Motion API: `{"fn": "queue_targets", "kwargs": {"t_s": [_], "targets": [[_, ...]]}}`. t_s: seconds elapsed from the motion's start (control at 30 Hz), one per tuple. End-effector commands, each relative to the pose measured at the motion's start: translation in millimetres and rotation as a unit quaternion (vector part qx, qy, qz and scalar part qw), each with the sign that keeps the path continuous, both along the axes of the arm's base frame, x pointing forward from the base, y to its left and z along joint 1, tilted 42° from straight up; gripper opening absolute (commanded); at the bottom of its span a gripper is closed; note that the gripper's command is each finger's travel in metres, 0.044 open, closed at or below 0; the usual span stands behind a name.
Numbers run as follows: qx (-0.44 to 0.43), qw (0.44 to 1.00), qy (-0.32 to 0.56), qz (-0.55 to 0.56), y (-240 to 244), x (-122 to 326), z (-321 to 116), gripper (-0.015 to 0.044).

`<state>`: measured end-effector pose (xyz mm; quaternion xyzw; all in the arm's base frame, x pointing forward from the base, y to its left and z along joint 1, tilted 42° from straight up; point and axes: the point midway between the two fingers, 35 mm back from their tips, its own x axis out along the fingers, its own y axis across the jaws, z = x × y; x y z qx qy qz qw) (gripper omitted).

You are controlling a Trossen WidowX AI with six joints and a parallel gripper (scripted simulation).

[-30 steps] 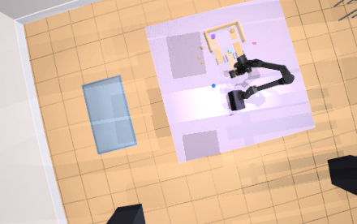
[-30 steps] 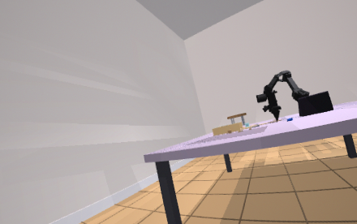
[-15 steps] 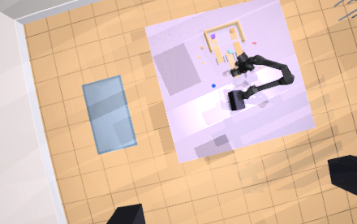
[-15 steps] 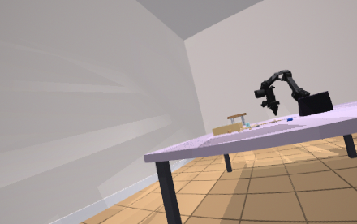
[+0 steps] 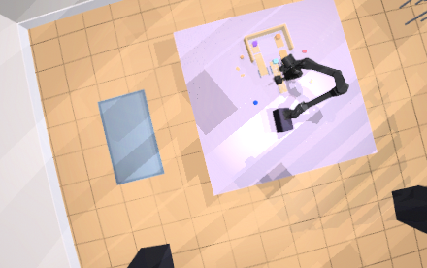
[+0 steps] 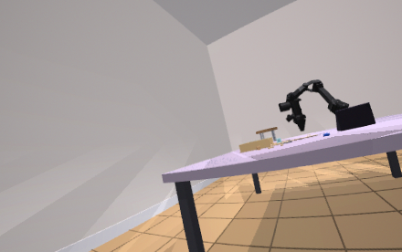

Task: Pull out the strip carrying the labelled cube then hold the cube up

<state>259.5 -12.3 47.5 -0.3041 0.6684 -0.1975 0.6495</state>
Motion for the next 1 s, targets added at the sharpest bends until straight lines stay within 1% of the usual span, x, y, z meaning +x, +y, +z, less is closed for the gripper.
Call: {"fn": "queue_targets", "kwargs": {"t_s": [0.0,0.97], "targets": [[-0.003,1.0,0.001,0.002,2.5,15.3,0.7,0.044],[-0.002,1.0,-0.002,0.002,18.8,113.7,7.1,0.044]]}}
